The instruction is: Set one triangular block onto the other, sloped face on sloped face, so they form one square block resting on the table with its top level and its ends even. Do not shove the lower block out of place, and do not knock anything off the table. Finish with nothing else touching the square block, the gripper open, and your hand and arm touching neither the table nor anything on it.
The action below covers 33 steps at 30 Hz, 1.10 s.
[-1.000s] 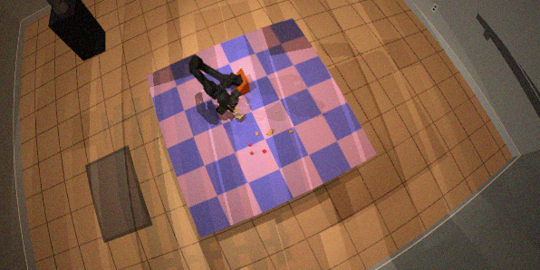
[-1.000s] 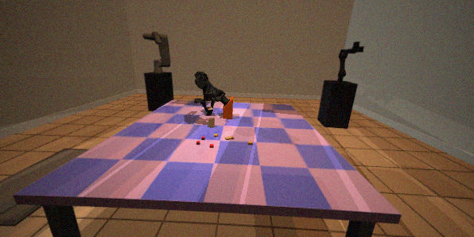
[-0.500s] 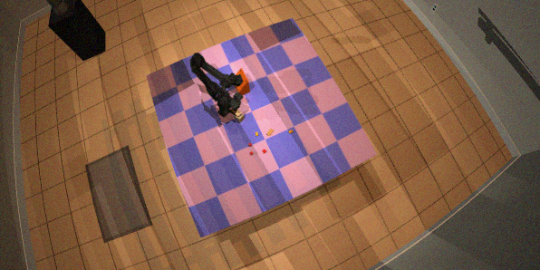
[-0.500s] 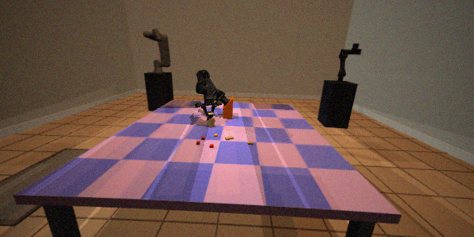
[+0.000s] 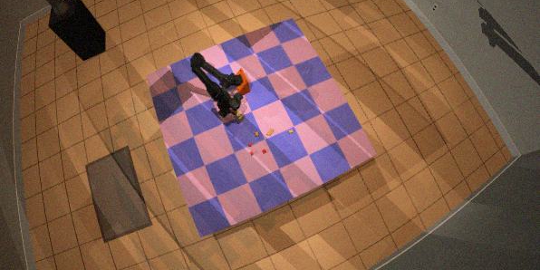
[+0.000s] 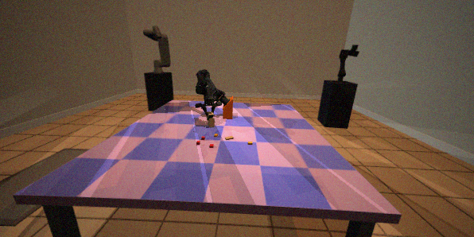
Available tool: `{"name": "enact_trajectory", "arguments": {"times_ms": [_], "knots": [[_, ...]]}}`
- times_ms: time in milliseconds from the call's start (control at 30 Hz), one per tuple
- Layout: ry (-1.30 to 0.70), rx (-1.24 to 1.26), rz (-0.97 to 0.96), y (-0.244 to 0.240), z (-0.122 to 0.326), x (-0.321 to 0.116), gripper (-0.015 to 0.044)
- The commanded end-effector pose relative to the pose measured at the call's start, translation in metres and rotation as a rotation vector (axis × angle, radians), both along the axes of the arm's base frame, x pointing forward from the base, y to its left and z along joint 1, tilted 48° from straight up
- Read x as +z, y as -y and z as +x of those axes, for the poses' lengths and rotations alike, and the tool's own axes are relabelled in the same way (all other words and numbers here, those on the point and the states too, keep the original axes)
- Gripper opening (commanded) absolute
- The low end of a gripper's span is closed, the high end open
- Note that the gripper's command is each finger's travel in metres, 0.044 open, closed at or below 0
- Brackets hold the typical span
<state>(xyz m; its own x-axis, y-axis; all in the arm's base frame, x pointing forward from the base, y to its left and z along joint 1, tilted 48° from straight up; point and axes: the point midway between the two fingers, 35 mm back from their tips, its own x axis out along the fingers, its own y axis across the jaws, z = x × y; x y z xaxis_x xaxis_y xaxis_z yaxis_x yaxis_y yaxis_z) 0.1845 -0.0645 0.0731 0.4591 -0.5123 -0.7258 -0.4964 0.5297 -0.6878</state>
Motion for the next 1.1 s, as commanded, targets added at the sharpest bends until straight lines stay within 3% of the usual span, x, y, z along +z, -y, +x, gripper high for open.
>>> {"name": "enact_trajectory", "arguments": {"times_ms": [0,1067], "knots": [[0.001,0.006,0.004,-0.001,0.001,0.000,0.0000],[0.002,0.004,0.005,0.010,0.010,-0.014,0.0000]]}}
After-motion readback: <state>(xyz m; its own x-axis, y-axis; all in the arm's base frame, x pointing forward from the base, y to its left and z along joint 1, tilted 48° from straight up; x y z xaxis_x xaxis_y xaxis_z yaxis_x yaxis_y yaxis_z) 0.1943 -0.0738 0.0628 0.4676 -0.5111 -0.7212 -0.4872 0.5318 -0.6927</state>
